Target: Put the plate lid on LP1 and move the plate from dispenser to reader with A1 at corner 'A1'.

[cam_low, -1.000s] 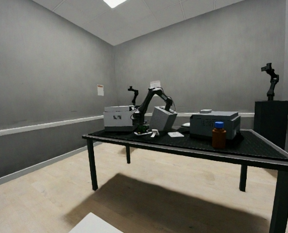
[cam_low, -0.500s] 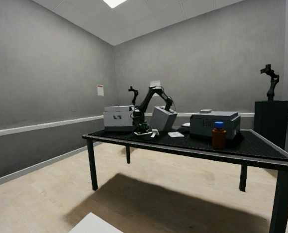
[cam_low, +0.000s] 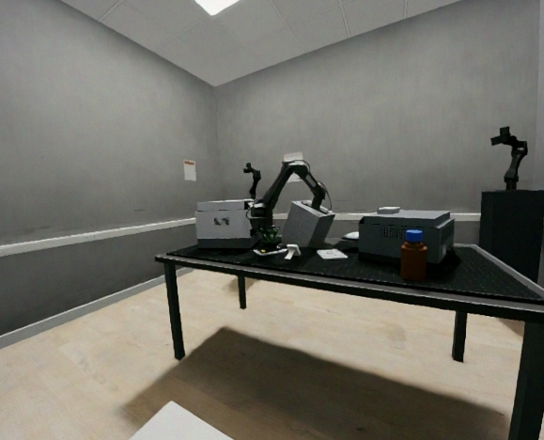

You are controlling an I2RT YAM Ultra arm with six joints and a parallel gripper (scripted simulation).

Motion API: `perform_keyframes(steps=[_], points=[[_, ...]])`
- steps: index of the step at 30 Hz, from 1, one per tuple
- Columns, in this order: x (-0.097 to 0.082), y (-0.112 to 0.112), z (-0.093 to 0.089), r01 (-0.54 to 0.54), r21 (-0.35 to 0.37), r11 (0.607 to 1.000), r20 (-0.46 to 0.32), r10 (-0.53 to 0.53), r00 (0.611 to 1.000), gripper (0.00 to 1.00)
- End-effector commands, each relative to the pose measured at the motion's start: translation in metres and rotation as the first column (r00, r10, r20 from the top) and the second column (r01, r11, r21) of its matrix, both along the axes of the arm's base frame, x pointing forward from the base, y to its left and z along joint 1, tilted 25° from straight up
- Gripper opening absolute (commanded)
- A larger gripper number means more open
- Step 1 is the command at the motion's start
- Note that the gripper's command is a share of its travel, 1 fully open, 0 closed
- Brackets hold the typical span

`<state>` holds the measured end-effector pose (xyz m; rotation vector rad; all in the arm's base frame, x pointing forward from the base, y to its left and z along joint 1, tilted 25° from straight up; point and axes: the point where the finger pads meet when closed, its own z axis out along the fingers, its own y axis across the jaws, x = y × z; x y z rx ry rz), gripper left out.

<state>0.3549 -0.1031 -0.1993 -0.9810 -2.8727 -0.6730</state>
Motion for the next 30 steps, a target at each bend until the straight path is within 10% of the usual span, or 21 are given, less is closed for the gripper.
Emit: perform_keyframes(steps=[1, 30], points=[[-0.01, -0.005, 0.007, 0.007, 0.002, 1.0, -0.017, -0.007, 1.0, 1.0], [-0.014, -0.02, 0.04, 0.007, 0.002, 1.0, -0.017, -0.007, 1.0, 1.0]])
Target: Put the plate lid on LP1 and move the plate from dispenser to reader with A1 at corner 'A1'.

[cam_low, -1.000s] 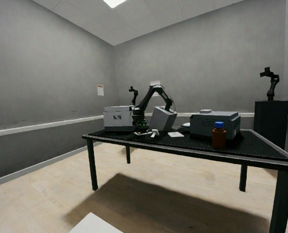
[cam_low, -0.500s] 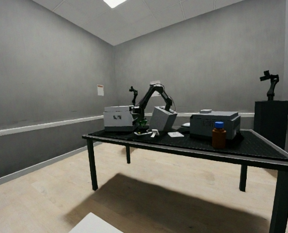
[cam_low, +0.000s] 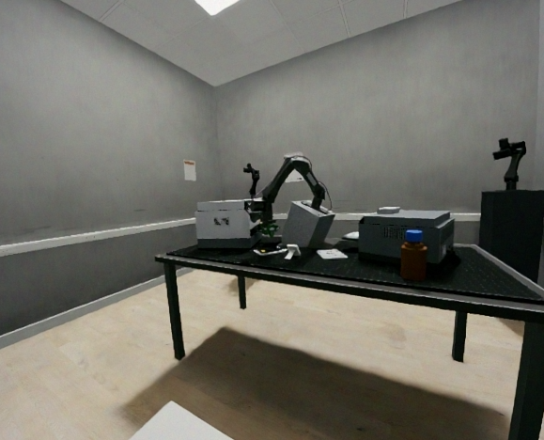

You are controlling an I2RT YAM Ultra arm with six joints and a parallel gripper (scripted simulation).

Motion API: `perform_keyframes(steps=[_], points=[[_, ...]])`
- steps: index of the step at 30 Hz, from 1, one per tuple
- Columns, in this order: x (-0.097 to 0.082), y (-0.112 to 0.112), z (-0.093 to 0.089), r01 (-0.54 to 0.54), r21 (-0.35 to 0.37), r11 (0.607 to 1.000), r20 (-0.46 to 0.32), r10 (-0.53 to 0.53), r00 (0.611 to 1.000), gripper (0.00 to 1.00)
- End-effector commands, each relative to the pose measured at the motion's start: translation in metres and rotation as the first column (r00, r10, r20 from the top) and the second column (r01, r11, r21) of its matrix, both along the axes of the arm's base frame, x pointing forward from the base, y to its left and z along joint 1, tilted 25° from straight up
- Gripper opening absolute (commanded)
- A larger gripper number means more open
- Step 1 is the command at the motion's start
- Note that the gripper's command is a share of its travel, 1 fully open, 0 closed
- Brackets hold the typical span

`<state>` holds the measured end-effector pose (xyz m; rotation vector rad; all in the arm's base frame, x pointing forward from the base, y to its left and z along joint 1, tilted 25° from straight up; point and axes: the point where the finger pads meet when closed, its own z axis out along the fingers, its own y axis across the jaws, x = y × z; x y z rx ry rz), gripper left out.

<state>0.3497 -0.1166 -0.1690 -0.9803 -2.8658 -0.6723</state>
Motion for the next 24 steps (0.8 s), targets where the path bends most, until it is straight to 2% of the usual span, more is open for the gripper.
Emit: perform_keyframes(steps=[1, 9, 10, 13, 14, 15, 20, 22, 24], points=[[-0.009, -0.007, 0.011, 0.007, -0.001, 1.0, -0.011, -0.007, 1.0, 1.0], [-0.006, -0.012, 0.018, 0.007, -0.006, 1.0, -0.001, -0.007, 1.0, 1.0], [-0.002, -0.009, 0.014, 0.005, -0.003, 1.0, 0.003, -0.005, 1.0, 1.0], [-0.002, -0.009, 0.014, 0.005, -0.003, 1.0, 0.003, -0.005, 1.0, 1.0], [-0.007, -0.009, 0.017, 0.044, -0.008, 0.999, -0.004, -0.044, 0.999, 1.0], [-0.001, 0.001, 0.017, -0.036, -0.018, 0.999, 0.014, 0.037, 0.999, 1.0], [0.007, 0.015, 0.028, -0.155, -0.056, 0.986, 0.057, 0.159, 0.986, 1.0], [0.007, 0.015, 0.028, -0.155, -0.056, 0.986, 0.057, 0.159, 0.986, 1.0], [0.009, 0.022, 0.032, -0.204, -0.067, 0.977, 0.067, 0.208, 0.976, 1.0]])
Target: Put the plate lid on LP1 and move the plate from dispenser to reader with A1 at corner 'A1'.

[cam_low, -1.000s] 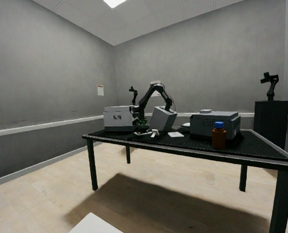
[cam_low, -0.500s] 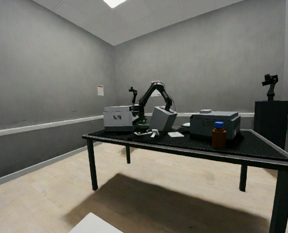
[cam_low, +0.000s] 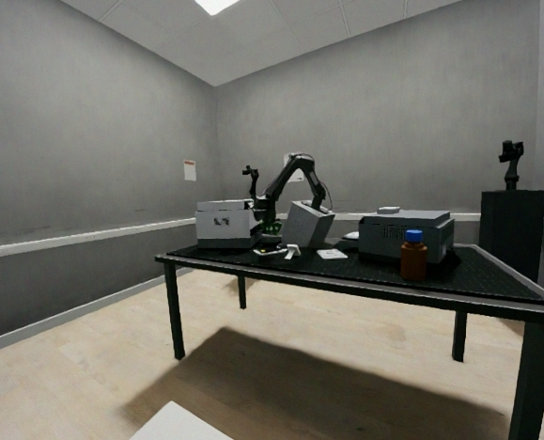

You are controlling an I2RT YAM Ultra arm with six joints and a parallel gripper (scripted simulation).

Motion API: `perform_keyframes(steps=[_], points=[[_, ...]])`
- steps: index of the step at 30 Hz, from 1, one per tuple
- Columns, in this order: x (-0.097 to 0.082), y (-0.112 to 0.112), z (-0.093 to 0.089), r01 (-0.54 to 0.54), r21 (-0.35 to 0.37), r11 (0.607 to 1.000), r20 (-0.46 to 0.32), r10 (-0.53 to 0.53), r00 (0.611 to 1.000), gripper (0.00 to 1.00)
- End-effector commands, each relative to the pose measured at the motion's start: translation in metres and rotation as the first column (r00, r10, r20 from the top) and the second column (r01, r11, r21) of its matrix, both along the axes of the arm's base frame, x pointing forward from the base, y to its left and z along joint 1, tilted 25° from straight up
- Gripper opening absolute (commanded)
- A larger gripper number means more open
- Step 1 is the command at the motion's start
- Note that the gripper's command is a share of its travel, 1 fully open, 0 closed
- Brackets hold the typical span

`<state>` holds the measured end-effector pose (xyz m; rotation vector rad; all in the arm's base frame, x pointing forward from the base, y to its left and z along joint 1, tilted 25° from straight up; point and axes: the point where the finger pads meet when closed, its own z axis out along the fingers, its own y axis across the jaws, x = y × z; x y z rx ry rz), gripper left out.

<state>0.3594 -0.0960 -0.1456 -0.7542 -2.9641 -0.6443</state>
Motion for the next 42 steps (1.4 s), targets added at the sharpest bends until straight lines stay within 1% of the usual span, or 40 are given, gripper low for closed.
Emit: perform_keyframes(steps=[1, 4, 6, 12, 15, 21, 24, 30, 32, 38, 39, 42], points=[[-0.001, 0.005, 0.011, -0.083, -0.03, 0.996, 0.031, 0.084, 0.996, 1.0], [0.0, 0.016, 0.017, -0.157, -0.042, 0.987, 0.041, 0.159, 0.986, 1.0], [0.003, 0.022, 0.02, -0.175, -0.049, 0.983, 0.05, 0.177, 0.983, 1.0], [0.006, 0.043, 0.031, -0.318, -0.086, 0.944, 0.086, 0.325, 0.942, 1.0], [0.007, 0.047, 0.033, -0.326, -0.09, 0.941, 0.089, 0.333, 0.939, 1.0], [0.01, 0.067, 0.044, -0.457, -0.135, 0.879, 0.125, 0.473, 0.872, 1.0], [0.011, 0.078, 0.049, -0.465, -0.138, 0.875, 0.127, 0.481, 0.868, 1.0], [0.009, 0.099, 0.059, -0.584, -0.181, 0.792, 0.151, 0.609, 0.779, 1.0], [0.009, 0.099, 0.059, -0.584, -0.181, 0.792, 0.151, 0.609, 0.779, 1.0], [0.008, 0.121, 0.07, -0.685, -0.23, 0.691, 0.174, 0.722, 0.67, 1.0], [0.007, 0.124, 0.071, -0.696, -0.235, 0.679, 0.175, 0.734, 0.657, 1.0], [0.005, 0.135, 0.076, -0.697, -0.23, 0.679, 0.171, 0.734, 0.658, 1.0]])
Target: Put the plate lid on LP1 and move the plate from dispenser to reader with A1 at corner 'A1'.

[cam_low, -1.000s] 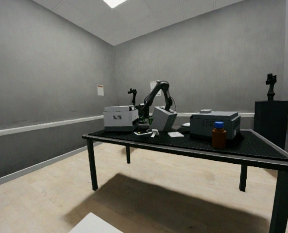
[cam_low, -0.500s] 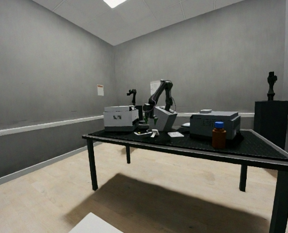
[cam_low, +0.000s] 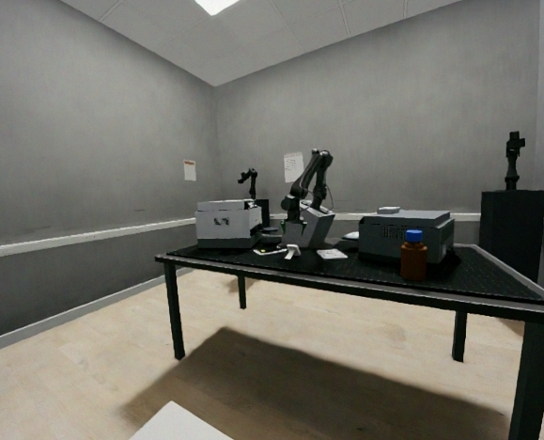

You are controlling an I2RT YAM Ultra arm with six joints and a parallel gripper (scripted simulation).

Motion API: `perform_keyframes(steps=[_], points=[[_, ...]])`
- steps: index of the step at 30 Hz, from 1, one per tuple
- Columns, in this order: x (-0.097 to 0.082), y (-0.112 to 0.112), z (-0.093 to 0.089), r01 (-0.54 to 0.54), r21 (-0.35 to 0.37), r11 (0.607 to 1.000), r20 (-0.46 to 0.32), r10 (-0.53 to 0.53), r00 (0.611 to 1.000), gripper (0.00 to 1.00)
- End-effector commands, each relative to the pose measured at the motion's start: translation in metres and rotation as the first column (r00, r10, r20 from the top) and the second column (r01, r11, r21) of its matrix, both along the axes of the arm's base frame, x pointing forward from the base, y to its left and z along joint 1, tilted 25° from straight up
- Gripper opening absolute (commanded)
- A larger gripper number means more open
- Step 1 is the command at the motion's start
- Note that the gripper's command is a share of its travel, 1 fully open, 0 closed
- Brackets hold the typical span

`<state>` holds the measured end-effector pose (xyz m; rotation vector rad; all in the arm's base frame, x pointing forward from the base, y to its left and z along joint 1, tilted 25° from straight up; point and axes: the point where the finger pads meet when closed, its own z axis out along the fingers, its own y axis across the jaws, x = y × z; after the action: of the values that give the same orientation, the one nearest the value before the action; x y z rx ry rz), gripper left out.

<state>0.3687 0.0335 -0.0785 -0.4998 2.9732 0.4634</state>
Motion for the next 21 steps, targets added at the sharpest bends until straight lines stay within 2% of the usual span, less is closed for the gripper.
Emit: perform_keyframes(steps=[1, 5, 7, 14, 17, 21], points=[[-0.005, 0.009, 0.011, -0.057, -0.016, 0.998, 0.021, 0.057, 0.998, 1.0], [-0.008, 0.023, 0.018, -0.156, -0.032, 0.987, 0.052, 0.158, 0.986, 1.0], [-0.008, 0.023, 0.018, -0.156, -0.032, 0.987, 0.052, 0.158, 0.986, 1.0], [-0.014, 0.047, 0.029, -0.324, -0.068, 0.944, 0.109, 0.33, 0.938, 1.0], [-0.02, 0.057, 0.034, -0.34, -0.068, 0.938, 0.102, 0.345, 0.933, 1.0], [-0.024, 0.071, 0.04, -0.429, -0.092, 0.898, 0.133, 0.438, 0.889, 1.0]])
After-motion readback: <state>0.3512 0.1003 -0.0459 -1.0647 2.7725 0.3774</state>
